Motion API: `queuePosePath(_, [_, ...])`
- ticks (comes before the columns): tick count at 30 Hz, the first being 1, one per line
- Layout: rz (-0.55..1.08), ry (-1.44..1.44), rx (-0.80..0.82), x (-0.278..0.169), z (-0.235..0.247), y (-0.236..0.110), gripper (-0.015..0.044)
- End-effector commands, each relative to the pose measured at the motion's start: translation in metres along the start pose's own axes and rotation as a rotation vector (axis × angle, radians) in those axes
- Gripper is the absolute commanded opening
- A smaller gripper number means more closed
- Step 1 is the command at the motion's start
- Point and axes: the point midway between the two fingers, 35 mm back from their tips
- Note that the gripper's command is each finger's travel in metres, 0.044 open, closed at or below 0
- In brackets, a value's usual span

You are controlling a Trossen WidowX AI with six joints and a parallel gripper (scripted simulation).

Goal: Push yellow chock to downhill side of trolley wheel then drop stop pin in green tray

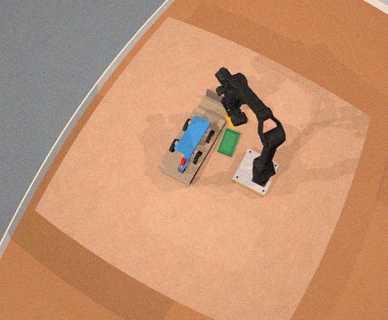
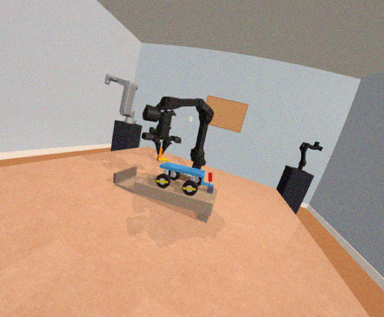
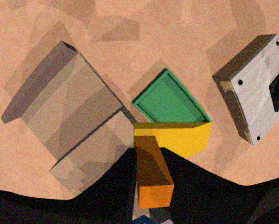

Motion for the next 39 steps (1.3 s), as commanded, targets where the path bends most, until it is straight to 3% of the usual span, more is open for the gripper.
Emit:
queuePosePath(1, [0.01, 0.12, 0.004, 0.001, 0.002, -0.003, 0.0])
queuePosePath(21, [0.046, 0.845, -0.035, 0.003, 0.003, -0.003, 0.0])
queuePosePath(39, [0.05, 0.869, -0.035, -0.011, 0.029, 0.003, 0.0])
Point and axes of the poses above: the point midway between the two fingers, 35 mm back from their tips, its own y axis out along the fingers, its own z axis across the jaws, x = y × z, and after that the axes turned 7 degrees about -y, right-handed
